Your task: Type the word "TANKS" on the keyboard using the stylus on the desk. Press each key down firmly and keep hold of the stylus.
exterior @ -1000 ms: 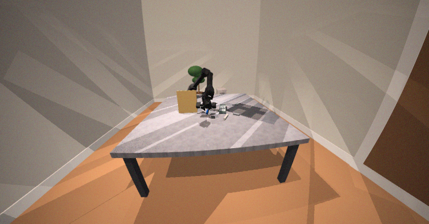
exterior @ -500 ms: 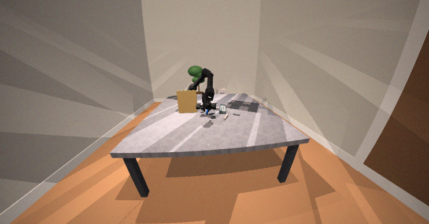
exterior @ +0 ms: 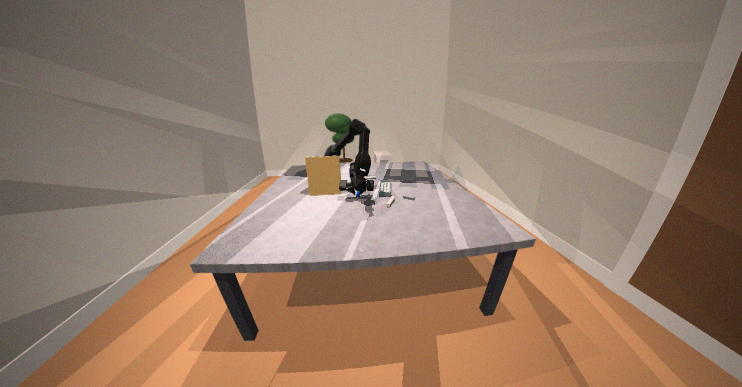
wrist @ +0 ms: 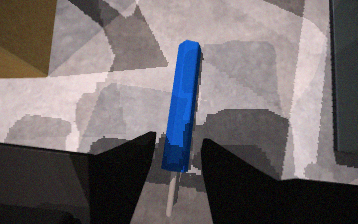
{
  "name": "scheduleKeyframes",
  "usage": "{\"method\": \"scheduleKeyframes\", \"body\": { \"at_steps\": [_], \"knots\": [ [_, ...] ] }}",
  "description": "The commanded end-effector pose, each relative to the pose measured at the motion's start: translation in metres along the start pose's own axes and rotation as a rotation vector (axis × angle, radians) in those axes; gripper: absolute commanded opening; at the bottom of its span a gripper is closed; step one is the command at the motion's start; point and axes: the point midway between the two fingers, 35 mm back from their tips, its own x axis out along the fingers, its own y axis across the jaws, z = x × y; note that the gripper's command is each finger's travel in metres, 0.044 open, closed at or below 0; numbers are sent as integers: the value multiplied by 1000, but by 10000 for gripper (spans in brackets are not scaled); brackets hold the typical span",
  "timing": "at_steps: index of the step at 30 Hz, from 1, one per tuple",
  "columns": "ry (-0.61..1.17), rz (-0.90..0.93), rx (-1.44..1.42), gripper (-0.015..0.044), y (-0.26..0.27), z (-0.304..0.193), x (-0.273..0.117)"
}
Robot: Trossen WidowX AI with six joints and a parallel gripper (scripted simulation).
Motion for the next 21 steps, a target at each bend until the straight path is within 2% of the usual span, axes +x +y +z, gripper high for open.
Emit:
{"method": "scheduleKeyframes", "body": {
  "at_steps": [1,11,16,21],
  "knots": [
    [-5,-4,7,150,0,-2,4],
    [-6,-4,7,150,0,-4,7],
    [-2,0,1,19,0,-3,6],
    [-1,0,1,0,0,-1,3]
  ]
}}
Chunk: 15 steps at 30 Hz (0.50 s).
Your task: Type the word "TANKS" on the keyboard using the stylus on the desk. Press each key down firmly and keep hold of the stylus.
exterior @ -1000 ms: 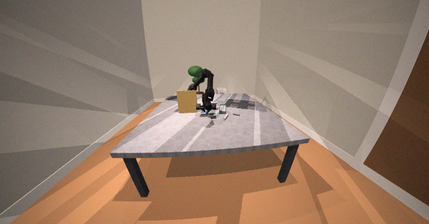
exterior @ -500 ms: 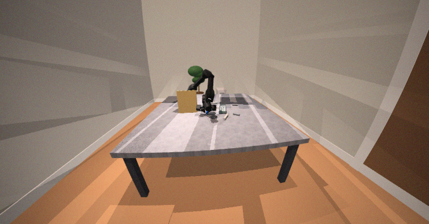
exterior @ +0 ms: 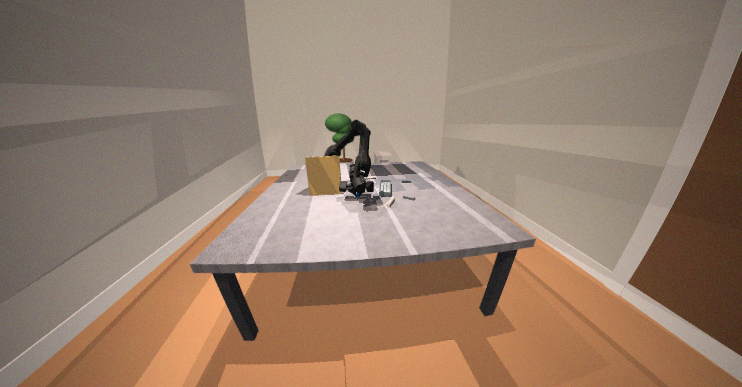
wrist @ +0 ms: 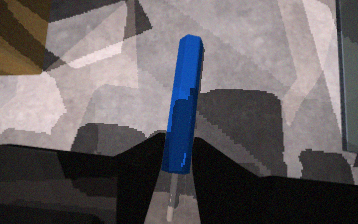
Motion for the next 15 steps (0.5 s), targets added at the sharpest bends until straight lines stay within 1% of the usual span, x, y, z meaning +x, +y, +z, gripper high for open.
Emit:
{"method": "scheduleKeyframes", "body": {
  "at_steps": [1,9,15],
  "knots": [
    [2,1,-1,0,0,3,-6],
    [2,1,1,0,0,24,-43],
    [0,-5,11,0,0,23,-40]
  ]
}}
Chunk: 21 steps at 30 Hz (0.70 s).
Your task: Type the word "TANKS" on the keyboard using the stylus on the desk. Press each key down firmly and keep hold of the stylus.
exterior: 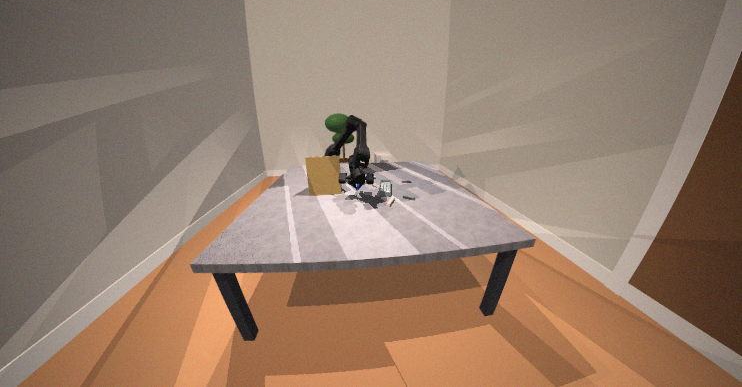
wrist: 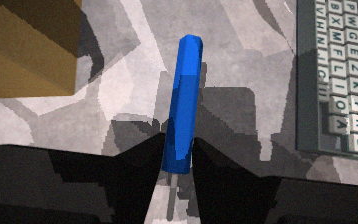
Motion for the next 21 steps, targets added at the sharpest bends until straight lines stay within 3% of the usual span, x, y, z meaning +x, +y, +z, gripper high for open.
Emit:
{"method": "scheduleKeyframes", "body": {
  "at_steps": [1,21],
  "knots": [
    [7,0,17,0,0,0,1],
    [229,-51,522,0,0,-5,11]
  ]
}}
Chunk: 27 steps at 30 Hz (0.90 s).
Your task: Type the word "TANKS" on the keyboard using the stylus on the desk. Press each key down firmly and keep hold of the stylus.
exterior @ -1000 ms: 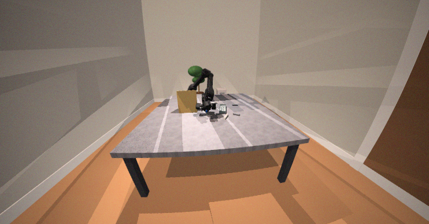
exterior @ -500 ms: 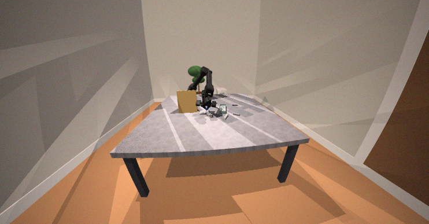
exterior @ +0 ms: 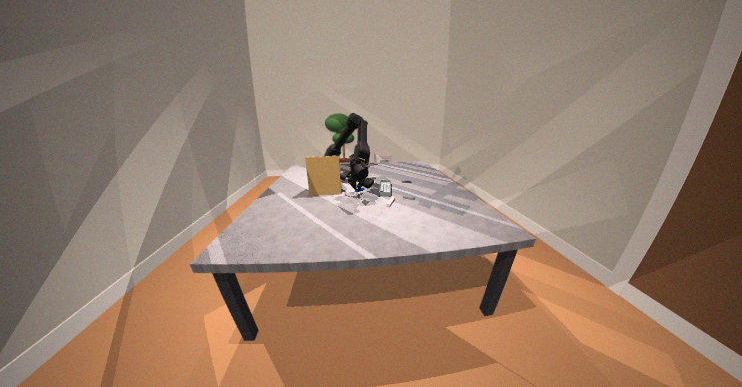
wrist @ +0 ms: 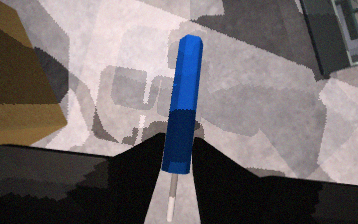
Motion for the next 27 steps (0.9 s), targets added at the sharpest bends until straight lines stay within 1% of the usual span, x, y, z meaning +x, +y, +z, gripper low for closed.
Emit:
{"method": "scheduleKeyframes", "body": {
  "at_steps": [1,14,27],
  "knots": [
    [44,-24,97,0,0,0,0],
    [138,-136,426,0,-2,0,4],
    [176,-291,746,0,-5,3,5]
  ]
}}
